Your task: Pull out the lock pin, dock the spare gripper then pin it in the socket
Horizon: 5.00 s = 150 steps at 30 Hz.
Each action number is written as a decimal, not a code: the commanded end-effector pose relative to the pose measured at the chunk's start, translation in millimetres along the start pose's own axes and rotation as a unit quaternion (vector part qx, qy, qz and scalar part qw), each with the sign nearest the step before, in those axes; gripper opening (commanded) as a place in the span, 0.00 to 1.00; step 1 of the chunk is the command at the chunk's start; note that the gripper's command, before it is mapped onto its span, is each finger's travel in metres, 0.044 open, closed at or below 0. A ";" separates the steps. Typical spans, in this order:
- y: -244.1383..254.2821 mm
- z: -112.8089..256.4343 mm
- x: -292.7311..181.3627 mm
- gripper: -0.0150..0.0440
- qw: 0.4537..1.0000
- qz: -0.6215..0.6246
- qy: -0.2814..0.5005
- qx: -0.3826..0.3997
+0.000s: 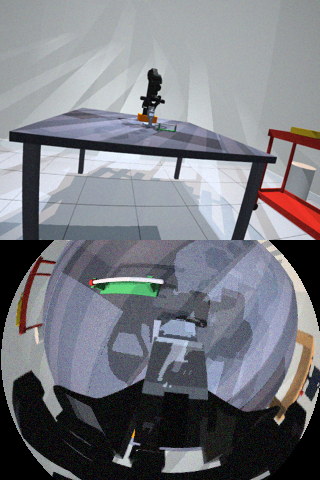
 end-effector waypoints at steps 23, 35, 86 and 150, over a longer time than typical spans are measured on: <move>-0.9 10.3 -10.2 1.00 1.000 0.000 0.001 0.000; -2.5 31.0 -30.1 1.00 1.000 -0.003 0.003 0.000; 9.1 106.2 -64.1 0.87 0.999 -0.009 -0.045 0.001; 135.2 -43.1 122.3 0.56 0.743 0.658 0.051 -0.115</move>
Point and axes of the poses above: the point midway between the two fingers, 35 mm back from their tips, its own z axis back along the fingers, its own y axis across the jaws, x = y × z, the point moved 6 cm from there along z, back along the fingers, and after that the axes turned 5 degrees about -z, right-handed, at the moved point
